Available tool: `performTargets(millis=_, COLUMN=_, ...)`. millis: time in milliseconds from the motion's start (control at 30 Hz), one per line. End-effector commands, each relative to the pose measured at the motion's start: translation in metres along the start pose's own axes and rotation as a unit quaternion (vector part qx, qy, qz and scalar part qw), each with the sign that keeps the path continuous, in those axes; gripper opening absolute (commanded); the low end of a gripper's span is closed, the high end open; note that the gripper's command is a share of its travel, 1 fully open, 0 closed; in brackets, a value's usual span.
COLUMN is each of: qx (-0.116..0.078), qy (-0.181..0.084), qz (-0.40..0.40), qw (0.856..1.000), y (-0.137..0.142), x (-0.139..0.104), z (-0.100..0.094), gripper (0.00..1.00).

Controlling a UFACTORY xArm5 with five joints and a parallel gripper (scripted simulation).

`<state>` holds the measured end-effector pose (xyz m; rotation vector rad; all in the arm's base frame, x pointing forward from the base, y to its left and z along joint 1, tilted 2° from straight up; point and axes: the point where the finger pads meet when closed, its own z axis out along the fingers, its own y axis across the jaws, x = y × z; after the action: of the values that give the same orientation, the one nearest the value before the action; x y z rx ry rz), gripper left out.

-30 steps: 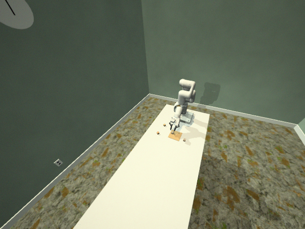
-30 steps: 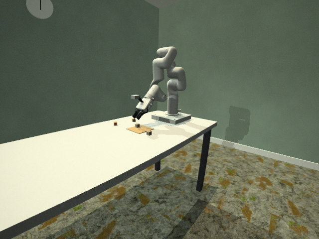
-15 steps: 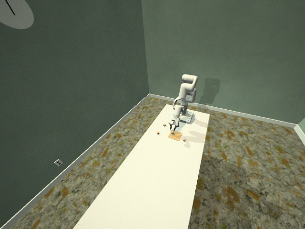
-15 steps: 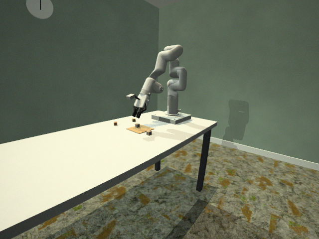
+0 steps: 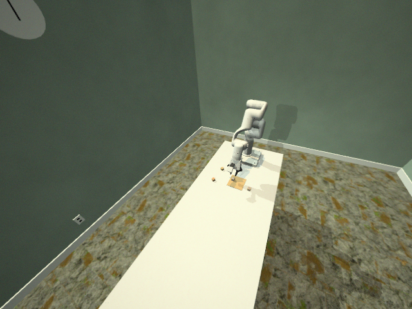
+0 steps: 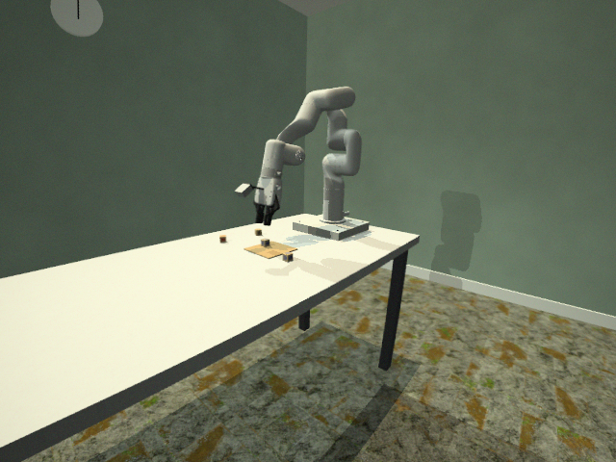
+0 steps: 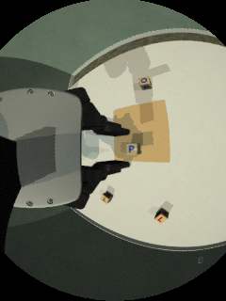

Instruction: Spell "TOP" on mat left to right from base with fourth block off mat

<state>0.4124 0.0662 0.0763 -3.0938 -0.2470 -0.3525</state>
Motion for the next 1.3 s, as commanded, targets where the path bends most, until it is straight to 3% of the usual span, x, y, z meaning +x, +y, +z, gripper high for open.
performTargets(millis=0, qx=0.0, qy=-0.057, qz=-0.001, qw=0.998, y=-0.0014, x=0.004, z=-0.0018, gripper=0.42)
performTargets(millis=200, qx=0.0, qy=-0.095, qz=0.0, qw=0.995, y=-0.001, x=0.0048, z=-0.0047, gripper=0.42)
performTargets(millis=400, qx=0.0, qy=-0.104, qz=0.001, qw=0.995, y=-0.0009, x=0.0049, z=-0.0057, gripper=0.42)
performTargets(millis=433, qx=0.0, qy=-0.104, qz=0.001, qw=0.995, y=-0.0009, x=0.0049, z=-0.0057, gripper=1.0)
performTargets(millis=933, qx=-0.001, qy=-0.104, qz=0.006, qw=0.995, y=-0.0009, x=0.0048, z=-0.0057, gripper=1.0)
performTargets(millis=1267, qx=-0.008, qy=-0.104, qz=0.079, qw=0.991, y=-0.0007, x=0.004, z=-0.0056, gripper=1.0)
